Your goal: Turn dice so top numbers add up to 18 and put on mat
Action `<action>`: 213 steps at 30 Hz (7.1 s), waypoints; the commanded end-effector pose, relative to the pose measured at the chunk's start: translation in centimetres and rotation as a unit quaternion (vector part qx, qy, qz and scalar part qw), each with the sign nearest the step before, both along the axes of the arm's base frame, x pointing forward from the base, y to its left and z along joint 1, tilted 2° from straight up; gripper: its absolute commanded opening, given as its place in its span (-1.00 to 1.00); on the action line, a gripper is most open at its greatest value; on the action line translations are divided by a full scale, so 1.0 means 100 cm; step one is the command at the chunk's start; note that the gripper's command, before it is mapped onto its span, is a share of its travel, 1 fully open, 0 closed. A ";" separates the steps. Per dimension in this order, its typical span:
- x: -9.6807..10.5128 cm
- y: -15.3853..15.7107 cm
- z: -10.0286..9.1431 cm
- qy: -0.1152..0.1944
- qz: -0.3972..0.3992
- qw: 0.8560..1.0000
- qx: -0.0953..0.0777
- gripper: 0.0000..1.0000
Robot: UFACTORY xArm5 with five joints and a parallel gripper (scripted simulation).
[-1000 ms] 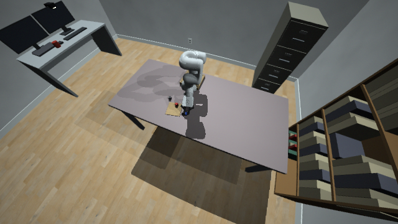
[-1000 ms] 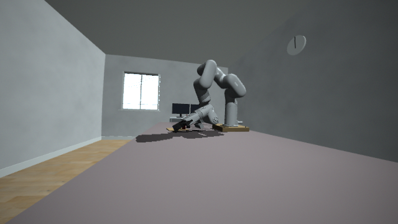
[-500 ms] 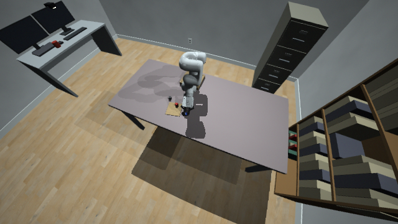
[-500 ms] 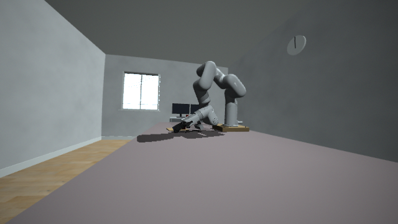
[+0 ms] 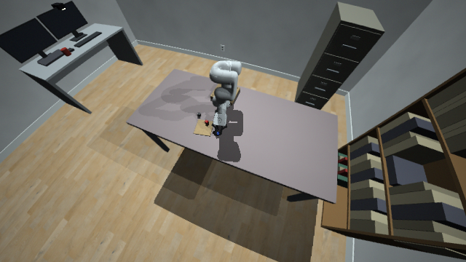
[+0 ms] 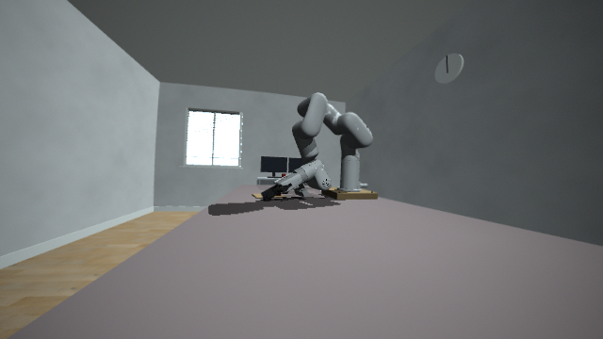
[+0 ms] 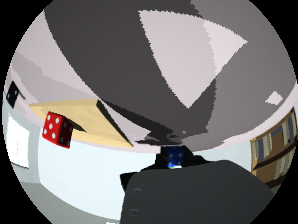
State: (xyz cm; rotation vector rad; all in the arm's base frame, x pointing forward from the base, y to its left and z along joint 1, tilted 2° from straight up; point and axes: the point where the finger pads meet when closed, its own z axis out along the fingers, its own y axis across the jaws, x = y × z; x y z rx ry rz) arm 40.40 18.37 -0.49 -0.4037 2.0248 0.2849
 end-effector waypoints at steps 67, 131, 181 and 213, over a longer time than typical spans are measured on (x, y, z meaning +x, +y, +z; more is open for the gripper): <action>0.000 0.000 0.001 -0.001 0.000 1.000 0.000 -0.17; -0.039 -0.021 0.078 -0.001 -0.003 1.000 -0.001 -0.17; -0.010 -0.008 0.100 0.278 0.003 0.951 -0.133 -0.17; 0.011 0.000 0.115 0.465 0.013 0.857 -0.220 1.00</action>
